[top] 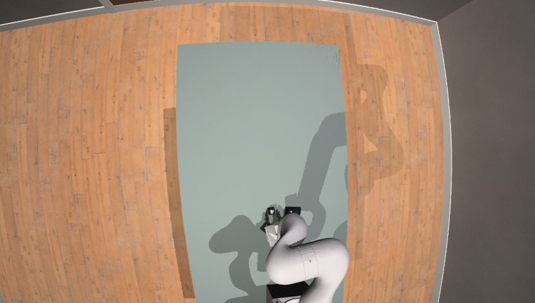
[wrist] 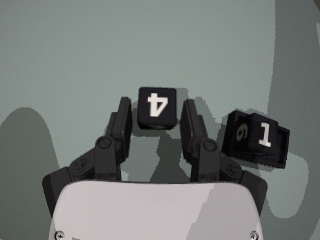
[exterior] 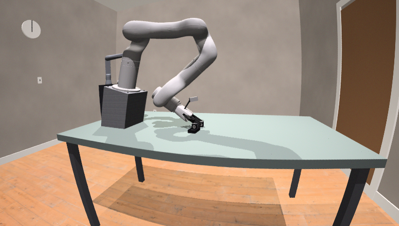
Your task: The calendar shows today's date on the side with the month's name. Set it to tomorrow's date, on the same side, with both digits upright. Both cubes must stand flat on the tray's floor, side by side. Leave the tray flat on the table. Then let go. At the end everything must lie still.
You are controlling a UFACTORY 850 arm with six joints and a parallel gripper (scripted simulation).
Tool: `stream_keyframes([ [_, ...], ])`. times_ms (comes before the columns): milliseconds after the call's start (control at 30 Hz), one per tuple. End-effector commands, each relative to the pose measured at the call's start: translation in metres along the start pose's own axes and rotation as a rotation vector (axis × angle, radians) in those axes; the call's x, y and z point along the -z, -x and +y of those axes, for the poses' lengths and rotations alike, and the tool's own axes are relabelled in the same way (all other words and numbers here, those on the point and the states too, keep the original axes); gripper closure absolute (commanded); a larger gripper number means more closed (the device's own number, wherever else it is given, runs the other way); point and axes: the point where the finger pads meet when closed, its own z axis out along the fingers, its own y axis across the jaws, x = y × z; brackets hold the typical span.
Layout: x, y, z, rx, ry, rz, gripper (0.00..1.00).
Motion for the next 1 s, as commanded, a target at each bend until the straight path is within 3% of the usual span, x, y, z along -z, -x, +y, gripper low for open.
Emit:
stream_keyframes([
  [0,0.0000,-0.0004,0.0000,0.000,0.000,0.001,0.53],
  [433,0.0000,-0.0004,0.0000,0.000,0.000,0.001,0.53],
  [467,0.0000,-0.0004,0.0000,0.000,0.000,0.001,0.73],
  [967,0.0000,-0.0004,0.0000,0.000,0.000,0.001,0.73],
])
